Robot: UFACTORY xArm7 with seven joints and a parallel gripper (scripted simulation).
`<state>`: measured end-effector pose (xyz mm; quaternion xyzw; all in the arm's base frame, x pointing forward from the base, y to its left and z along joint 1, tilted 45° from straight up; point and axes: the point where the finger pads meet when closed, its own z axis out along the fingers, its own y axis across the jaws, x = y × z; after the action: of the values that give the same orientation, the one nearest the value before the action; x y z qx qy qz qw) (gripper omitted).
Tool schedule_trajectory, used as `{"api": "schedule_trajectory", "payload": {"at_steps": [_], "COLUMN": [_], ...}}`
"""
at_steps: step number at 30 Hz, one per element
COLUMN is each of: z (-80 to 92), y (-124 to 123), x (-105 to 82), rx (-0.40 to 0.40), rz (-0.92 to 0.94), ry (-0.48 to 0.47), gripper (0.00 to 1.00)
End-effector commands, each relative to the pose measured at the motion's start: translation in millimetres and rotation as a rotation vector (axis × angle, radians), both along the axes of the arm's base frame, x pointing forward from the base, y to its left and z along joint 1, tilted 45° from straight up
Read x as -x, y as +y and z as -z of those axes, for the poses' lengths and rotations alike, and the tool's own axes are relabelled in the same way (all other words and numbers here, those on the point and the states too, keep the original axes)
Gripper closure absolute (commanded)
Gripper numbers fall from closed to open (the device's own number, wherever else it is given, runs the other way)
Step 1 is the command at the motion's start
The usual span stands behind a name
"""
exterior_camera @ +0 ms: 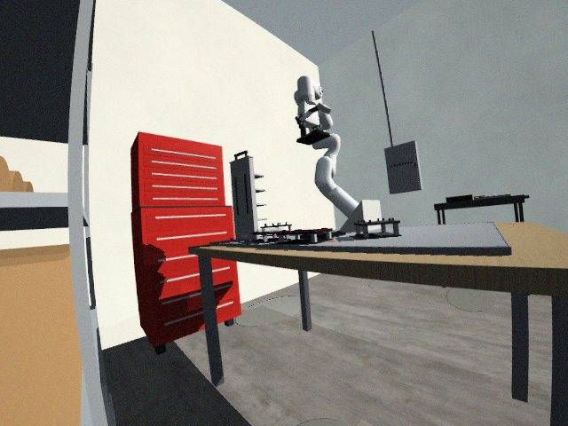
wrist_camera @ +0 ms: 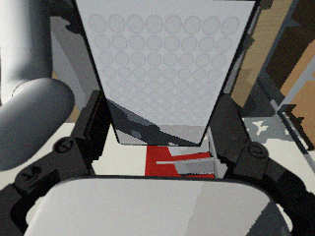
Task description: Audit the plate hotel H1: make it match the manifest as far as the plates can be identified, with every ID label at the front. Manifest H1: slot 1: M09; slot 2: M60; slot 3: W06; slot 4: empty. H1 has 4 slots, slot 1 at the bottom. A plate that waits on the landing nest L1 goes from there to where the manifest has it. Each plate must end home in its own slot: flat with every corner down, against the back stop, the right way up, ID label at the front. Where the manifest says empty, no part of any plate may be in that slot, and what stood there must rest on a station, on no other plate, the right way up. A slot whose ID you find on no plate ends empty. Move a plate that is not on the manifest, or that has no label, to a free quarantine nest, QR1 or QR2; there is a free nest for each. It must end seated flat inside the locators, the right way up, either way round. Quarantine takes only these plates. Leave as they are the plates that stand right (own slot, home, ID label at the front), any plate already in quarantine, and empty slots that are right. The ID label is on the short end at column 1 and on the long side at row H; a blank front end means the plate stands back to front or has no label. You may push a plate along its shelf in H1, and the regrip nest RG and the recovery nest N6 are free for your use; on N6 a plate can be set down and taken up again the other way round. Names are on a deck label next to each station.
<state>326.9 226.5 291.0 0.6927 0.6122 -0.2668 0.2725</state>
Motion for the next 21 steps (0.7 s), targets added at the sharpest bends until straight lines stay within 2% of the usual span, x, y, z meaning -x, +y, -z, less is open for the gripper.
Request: {"api": "schedule_trajectory", "payload": {"at_steps": [1, 13, 21], "z": [-9.6, -37.9, -43.9], "y": [9.7, 37.7, 43.7], "x": [-0.9, -2.3, -2.6], "rx": [0.0, 0.0, 0.0], "rz": [0.0, 0.0, 0.0], "ry": [0.0, 0.0, 0.0], "gripper": [1.0, 1.0, 1.0]}}
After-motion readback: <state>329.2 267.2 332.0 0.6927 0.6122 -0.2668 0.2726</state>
